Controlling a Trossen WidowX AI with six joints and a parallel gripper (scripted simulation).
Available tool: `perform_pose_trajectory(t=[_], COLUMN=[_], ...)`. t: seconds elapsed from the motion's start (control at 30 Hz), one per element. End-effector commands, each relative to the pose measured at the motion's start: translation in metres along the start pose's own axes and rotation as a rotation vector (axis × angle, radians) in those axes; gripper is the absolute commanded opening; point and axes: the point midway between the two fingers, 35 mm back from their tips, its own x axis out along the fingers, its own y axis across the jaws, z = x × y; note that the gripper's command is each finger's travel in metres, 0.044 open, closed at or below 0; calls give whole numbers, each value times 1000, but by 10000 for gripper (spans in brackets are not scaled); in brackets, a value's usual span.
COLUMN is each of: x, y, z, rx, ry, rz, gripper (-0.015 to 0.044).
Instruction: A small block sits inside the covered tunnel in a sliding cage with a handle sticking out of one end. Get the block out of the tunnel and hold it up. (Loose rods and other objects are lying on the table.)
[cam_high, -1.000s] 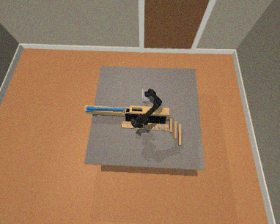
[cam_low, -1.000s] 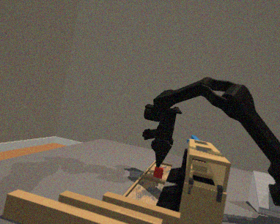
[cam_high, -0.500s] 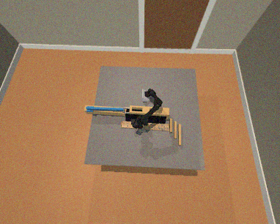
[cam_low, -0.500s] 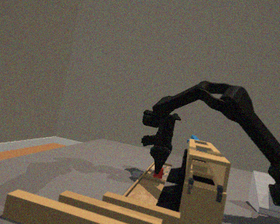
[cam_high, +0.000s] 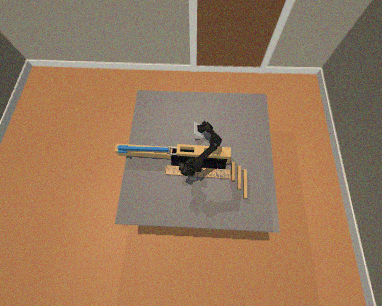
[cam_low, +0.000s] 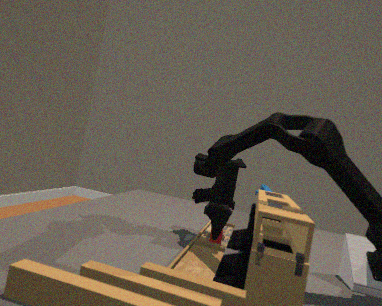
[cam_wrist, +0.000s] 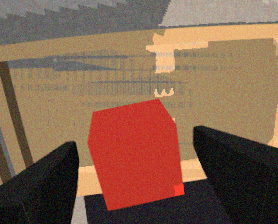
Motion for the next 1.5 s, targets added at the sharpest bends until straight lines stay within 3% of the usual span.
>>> perform_pose_trajectory(t=[0.0,0.23,0.4,0.77,0.87,1.17,1.47], x=[0,0,-11,-62,-59,-156,-162], y=[0,0,0,0,0,26,29], z=[0,0,1,-1,0,2,-12], rx=[-1,-1,0,5,11,12,10], ry=[1,1,0,0,-10,-481,-517], rz=[0,0,0,2,6,-32,-34], gripper=[177,111,0,0,0,0,0])
